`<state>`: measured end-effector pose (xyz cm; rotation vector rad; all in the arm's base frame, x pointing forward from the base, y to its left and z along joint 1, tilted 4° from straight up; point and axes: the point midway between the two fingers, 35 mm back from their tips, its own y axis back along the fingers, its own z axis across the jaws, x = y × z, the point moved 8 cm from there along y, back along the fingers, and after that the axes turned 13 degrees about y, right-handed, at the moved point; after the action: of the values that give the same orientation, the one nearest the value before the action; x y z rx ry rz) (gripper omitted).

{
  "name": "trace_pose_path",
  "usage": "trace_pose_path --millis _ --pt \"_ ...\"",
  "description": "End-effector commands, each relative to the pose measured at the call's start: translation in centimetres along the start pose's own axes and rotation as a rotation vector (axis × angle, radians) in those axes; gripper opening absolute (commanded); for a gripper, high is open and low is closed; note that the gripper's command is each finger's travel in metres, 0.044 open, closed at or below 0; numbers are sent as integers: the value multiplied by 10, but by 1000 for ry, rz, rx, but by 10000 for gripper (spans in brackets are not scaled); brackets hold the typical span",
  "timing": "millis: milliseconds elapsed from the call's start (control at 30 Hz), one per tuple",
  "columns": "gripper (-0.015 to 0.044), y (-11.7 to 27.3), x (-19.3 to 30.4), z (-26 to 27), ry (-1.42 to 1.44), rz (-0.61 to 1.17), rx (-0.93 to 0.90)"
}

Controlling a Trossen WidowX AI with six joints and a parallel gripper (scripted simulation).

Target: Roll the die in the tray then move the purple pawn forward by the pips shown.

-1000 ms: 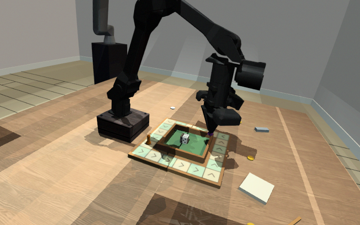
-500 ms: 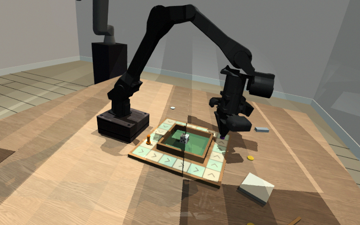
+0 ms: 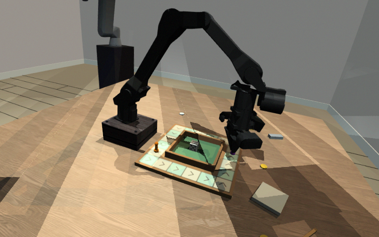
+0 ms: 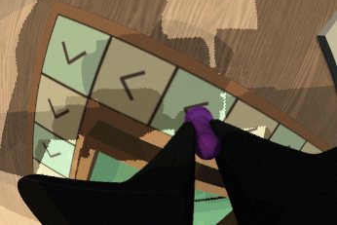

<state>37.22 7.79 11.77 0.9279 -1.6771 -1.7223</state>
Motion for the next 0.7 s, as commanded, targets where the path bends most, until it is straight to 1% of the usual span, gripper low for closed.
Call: trace_pose_path --millis 0,233,567,667 --pt "0 -6 0 1 -3 -3 -4" --pt "0 -16 0 1 -3 -3 -4" --pt "263 -9 0 0 0 2 -2" --pt "341 27 0 0 -2 -1 -3"
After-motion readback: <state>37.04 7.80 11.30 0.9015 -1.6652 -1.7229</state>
